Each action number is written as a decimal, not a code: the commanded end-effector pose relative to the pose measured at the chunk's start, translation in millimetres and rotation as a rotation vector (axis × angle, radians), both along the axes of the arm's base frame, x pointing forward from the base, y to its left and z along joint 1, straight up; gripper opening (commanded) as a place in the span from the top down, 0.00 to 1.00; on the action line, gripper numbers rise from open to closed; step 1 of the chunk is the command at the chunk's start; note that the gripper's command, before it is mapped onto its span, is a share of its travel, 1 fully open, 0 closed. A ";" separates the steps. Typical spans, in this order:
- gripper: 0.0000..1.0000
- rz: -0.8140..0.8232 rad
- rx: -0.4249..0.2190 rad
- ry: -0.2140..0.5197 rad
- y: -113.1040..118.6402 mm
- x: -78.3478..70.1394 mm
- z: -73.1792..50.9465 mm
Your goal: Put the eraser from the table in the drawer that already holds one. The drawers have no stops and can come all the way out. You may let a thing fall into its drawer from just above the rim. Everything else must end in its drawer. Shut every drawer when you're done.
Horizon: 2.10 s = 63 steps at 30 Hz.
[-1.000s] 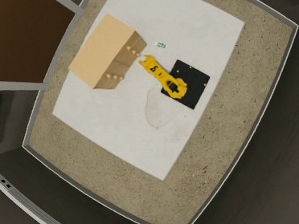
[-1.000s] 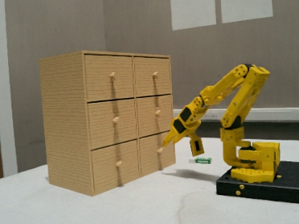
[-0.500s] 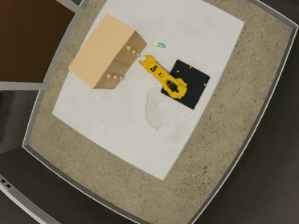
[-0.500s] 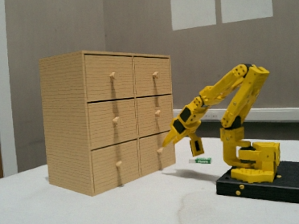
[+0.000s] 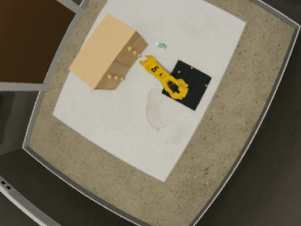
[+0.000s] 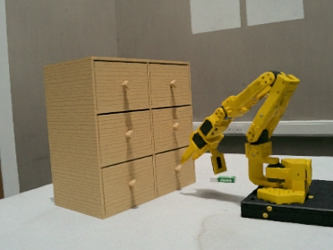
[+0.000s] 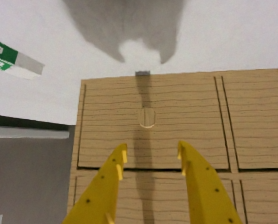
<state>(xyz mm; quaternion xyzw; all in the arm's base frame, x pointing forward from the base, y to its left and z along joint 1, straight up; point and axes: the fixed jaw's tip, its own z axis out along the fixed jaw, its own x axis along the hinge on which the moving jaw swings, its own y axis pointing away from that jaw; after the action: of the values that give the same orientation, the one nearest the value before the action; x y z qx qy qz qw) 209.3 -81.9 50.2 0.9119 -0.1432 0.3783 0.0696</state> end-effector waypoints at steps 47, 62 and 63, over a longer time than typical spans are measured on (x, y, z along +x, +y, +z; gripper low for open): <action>0.79 -0.004 -0.008 -0.012 -6.9 14.1 -7.0; 0.79 0.000 -0.007 -0.012 -8.8 22.5 -17.3; 0.79 0.001 -0.007 -0.012 -9.2 24.4 -20.2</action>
<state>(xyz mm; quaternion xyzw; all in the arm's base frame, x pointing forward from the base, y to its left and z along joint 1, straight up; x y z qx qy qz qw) 224.9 -88.5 35.3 0.9118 -0.1452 0.3776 0.0703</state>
